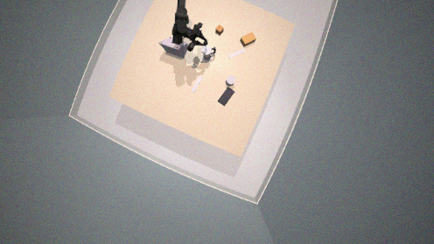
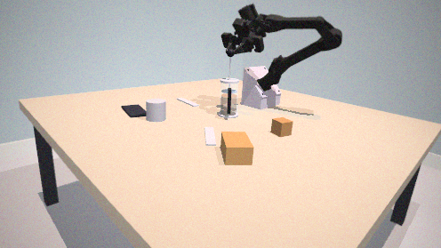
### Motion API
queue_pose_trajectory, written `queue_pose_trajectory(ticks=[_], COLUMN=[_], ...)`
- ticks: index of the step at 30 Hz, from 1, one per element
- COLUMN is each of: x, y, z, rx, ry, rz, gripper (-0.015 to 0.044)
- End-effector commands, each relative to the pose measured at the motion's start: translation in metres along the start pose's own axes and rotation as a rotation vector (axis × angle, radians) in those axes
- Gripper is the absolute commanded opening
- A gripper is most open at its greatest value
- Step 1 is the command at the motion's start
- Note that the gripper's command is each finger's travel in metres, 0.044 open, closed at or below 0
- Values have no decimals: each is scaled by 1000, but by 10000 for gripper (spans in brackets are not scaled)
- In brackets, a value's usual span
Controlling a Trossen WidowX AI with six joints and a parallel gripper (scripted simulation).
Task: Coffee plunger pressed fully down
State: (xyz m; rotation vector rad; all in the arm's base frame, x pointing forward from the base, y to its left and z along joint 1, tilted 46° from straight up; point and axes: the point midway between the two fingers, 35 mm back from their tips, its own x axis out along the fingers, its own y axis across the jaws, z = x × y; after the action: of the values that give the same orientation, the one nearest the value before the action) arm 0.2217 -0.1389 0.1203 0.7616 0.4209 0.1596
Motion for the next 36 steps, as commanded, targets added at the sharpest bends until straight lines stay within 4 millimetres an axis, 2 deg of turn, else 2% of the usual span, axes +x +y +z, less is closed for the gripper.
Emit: queue_pose_trajectory(ticks=[1,36], x=[8,43], y=[-3,-2], z=[-17,-61], rx=[19,24], ry=[29,11], rz=[-14,-6], gripper=[125,125])
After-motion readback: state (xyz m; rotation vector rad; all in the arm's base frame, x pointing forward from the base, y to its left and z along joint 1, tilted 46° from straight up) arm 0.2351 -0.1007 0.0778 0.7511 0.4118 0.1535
